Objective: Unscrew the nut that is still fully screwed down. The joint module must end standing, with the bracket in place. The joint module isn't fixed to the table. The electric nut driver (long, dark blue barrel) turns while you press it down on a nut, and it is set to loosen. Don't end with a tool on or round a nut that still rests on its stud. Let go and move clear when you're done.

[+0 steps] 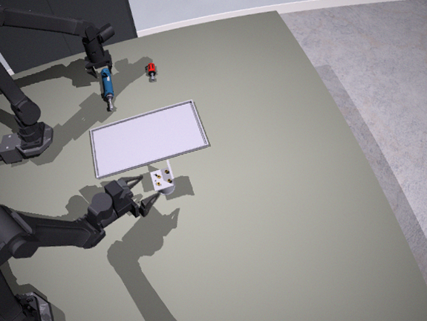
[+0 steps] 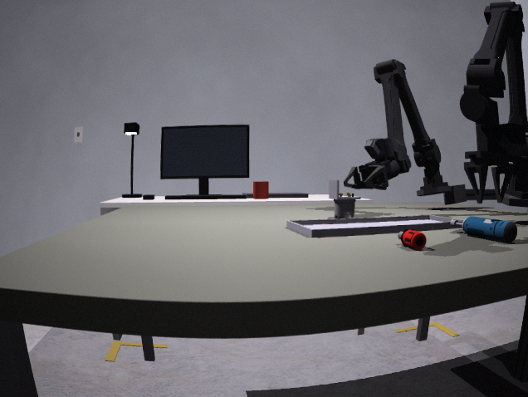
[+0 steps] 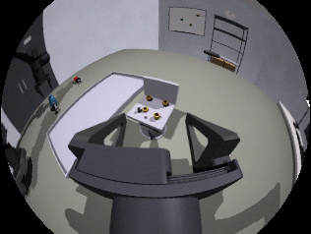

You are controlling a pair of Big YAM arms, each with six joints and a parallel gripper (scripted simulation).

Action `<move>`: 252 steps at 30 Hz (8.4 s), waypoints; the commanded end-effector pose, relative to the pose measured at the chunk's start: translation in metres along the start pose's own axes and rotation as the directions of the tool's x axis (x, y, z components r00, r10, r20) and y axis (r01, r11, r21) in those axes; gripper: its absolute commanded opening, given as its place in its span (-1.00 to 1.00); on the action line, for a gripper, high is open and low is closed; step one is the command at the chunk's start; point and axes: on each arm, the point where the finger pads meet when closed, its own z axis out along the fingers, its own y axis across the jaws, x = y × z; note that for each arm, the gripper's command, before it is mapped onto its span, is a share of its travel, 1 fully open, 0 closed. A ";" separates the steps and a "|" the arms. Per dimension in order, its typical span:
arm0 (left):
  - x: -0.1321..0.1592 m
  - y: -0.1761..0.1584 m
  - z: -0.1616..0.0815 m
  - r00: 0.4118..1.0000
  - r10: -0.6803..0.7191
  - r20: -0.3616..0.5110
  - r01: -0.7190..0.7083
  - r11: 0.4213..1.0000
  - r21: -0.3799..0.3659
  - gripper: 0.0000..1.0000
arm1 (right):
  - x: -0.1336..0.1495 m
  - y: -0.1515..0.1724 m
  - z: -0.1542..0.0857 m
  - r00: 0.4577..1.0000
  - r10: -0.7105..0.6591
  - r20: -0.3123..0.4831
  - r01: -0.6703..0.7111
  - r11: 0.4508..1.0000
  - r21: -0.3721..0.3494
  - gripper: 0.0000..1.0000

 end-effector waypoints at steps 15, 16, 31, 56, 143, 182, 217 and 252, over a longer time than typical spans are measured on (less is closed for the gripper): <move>-0.007 -0.011 -0.010 1.000 -0.002 0.018 0.001 1.000 0.026 0.30 | -0.031 0.009 -0.012 1.000 0.001 -0.009 -0.001 1.000 -0.017 0.72; -0.007 -0.011 -0.010 1.000 -0.002 0.018 0.001 1.000 0.026 0.30 | -0.031 0.009 -0.012 1.000 0.001 -0.009 -0.001 1.000 -0.017 0.72; -0.007 -0.011 -0.010 1.000 -0.002 0.018 0.001 1.000 0.026 0.30 | -0.067 0.009 -0.015 1.000 0.005 0.005 -0.005 1.000 -0.015 0.72; -0.007 -0.011 -0.010 1.000 -0.002 0.018 0.001 1.000 0.026 0.30 | -0.108 0.009 -0.021 1.000 0.009 0.020 -0.009 1.000 -0.013 0.72; -0.007 -0.011 -0.010 1.000 -0.002 0.018 0.001 1.000 0.026 0.30 | -0.156 -0.033 0.168 0.876 0.272 -0.399 -0.181 0.951 0.251 0.72; -0.007 -0.011 -0.010 1.000 -0.002 0.018 0.001 1.000 0.026 0.30 | -0.189 -0.066 0.195 0.744 0.404 -0.532 -0.178 0.887 0.425 0.72; -0.007 -0.011 -0.010 1.000 -0.002 0.018 0.001 1.000 0.026 0.30 | -0.216 -0.099 0.181 0.626 0.506 -0.593 -0.124 0.815 0.566 0.72; -0.007 -0.011 -0.010 1.000 -0.002 0.018 0.001 1.000 0.026 0.30 | -0.216 -0.098 0.181 0.627 0.502 -0.596 -0.121 0.818 0.562 0.72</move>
